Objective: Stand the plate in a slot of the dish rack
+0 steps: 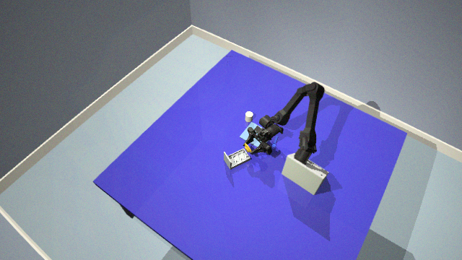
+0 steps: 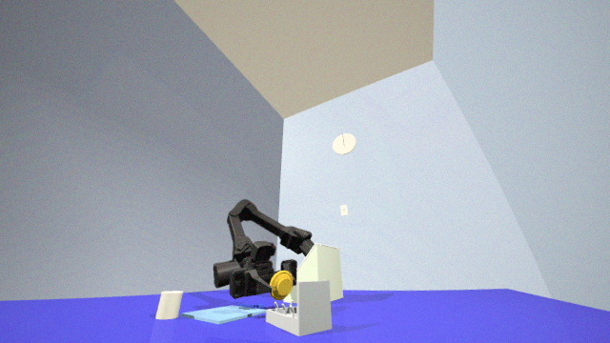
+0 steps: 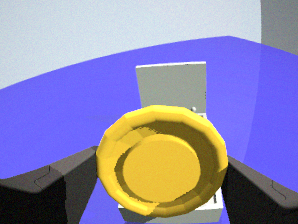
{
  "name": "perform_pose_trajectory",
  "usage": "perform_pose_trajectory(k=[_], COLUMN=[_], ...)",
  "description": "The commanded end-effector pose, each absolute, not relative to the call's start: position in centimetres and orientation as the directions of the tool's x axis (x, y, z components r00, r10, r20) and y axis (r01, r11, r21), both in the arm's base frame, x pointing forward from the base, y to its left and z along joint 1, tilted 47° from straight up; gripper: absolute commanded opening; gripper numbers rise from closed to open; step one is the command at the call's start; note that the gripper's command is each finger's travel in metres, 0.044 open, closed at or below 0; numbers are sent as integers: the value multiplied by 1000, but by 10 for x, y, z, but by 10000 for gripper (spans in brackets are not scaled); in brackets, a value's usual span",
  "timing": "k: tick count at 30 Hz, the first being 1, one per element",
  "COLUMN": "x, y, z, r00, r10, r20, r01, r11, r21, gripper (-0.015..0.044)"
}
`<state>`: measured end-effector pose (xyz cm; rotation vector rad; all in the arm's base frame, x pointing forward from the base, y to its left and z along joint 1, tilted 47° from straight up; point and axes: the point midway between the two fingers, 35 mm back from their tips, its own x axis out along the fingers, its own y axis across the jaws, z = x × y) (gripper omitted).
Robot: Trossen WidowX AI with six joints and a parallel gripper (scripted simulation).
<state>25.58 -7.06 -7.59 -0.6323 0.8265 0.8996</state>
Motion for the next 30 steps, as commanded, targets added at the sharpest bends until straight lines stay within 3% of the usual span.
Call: perform_pose_trajectory(k=[1, 5, 30], x=[253, 252, 266], y=[-74, -77, -61], z=[-73, -71, -90], r00=[418, 453, 453], r10=[432, 434, 432], r20=[-799, -779, -780], r01=[-874, -872, -872], r11=[430, 395, 395], r21=[-225, -287, -288], gripper=[0, 0, 0])
